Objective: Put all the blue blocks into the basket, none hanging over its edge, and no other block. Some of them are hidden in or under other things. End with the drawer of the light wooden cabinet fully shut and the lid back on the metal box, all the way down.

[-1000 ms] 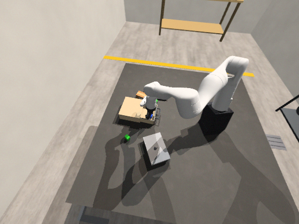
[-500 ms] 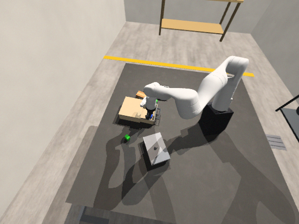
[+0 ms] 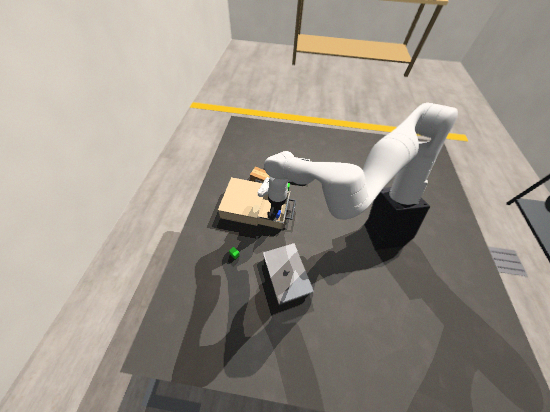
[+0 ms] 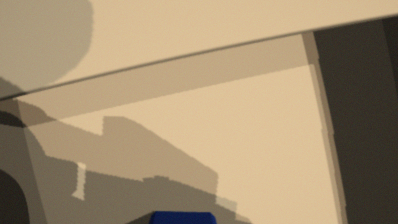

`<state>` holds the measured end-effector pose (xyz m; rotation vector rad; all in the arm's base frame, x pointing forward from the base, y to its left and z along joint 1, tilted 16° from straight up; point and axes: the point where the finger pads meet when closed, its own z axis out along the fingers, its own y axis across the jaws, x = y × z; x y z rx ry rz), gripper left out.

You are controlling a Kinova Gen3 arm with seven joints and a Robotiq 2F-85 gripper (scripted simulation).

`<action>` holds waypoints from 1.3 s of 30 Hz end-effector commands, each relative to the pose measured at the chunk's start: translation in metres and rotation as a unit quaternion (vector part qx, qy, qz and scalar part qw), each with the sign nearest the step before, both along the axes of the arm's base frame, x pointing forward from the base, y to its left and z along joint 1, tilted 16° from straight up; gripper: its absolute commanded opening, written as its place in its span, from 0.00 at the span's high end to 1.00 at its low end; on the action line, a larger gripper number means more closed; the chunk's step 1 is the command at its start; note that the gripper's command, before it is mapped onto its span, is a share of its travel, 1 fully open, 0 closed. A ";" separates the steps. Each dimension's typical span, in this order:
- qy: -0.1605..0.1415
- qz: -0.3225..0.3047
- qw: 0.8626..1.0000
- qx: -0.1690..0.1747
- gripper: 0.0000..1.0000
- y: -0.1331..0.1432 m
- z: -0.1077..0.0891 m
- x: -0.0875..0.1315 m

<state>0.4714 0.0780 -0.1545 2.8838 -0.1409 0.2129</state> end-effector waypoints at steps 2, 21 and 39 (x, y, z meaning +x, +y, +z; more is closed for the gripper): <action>-0.001 0.000 1.000 0.000 0.36 0.001 0.001 0.000; -0.001 0.000 1.000 0.000 0.90 0.001 0.001 0.000; -0.001 0.000 1.000 0.000 0.90 0.001 0.001 0.000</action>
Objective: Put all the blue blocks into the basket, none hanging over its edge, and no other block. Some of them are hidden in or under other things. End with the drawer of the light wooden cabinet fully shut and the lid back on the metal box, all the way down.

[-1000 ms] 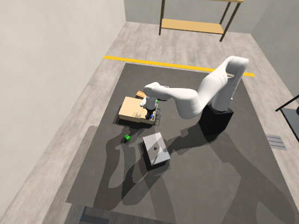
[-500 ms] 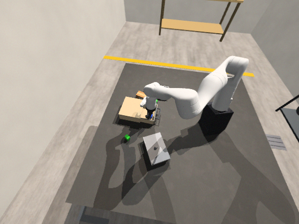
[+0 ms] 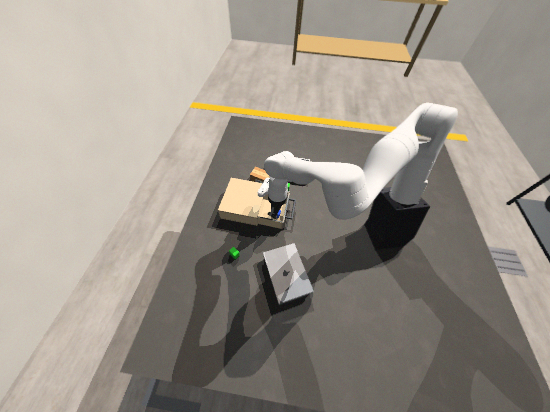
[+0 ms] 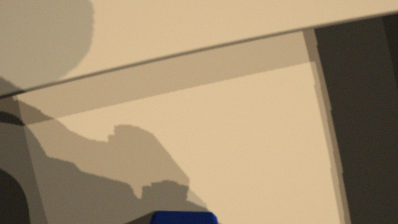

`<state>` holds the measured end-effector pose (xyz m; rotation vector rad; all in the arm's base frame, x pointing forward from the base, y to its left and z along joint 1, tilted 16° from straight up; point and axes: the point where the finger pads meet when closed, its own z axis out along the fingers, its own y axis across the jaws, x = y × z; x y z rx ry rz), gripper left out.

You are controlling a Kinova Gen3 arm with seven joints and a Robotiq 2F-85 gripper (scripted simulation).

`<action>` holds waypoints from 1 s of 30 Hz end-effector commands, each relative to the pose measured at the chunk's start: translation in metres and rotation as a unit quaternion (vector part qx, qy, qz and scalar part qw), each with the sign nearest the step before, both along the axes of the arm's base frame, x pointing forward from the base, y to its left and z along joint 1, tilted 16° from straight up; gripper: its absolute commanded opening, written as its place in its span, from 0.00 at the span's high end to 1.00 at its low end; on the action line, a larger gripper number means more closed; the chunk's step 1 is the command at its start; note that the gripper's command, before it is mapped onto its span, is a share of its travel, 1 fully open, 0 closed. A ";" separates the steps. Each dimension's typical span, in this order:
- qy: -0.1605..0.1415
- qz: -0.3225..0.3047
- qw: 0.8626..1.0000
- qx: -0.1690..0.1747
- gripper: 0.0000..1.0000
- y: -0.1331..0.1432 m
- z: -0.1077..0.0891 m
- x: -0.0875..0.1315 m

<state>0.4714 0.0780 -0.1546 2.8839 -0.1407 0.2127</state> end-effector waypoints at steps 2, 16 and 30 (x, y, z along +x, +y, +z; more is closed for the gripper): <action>-0.001 0.000 1.000 0.000 0.90 0.001 0.001 0.001; -0.001 0.000 1.000 0.000 0.90 0.001 0.001 0.001; -0.001 0.000 1.000 0.000 0.90 0.004 0.013 -0.001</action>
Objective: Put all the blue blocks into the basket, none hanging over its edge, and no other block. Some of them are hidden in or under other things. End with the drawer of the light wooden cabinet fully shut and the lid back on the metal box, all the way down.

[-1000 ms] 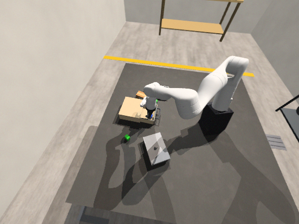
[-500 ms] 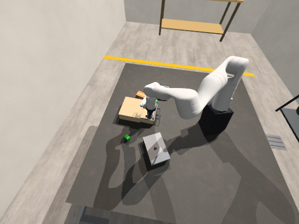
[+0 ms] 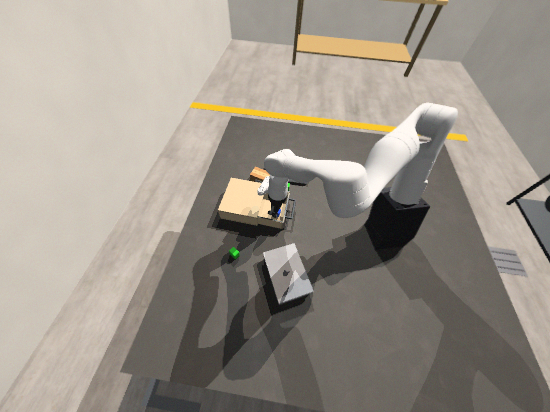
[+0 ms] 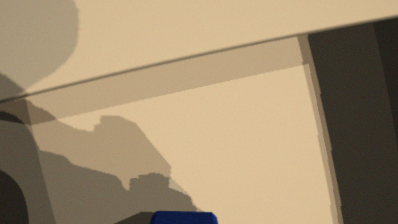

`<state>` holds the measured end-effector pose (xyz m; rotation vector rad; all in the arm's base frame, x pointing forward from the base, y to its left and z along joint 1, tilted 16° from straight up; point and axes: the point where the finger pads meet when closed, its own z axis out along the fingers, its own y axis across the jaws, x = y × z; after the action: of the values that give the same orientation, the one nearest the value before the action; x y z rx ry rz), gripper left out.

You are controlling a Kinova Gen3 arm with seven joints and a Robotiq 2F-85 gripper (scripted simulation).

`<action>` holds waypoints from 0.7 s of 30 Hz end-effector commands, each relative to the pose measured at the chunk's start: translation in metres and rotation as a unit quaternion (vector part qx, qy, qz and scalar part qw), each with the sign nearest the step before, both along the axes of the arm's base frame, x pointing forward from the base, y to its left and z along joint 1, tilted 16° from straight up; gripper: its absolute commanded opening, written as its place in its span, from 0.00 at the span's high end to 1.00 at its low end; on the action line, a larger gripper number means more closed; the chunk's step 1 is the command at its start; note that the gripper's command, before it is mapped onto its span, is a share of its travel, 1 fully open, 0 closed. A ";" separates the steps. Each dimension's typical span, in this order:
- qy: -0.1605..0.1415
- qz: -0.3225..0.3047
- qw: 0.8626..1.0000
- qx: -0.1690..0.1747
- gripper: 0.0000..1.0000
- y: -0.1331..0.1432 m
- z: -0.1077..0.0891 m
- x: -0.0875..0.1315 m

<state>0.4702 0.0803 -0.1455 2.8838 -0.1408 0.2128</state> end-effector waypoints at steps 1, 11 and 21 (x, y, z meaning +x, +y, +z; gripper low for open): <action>-0.001 0.000 1.000 0.000 0.90 0.002 0.007 0.000; -0.001 0.000 1.000 0.000 0.90 0.010 0.035 -0.004; -0.001 0.000 1.000 0.000 0.90 0.021 0.081 -0.011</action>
<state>0.4604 0.0988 -0.0745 2.8841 -0.1411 0.2132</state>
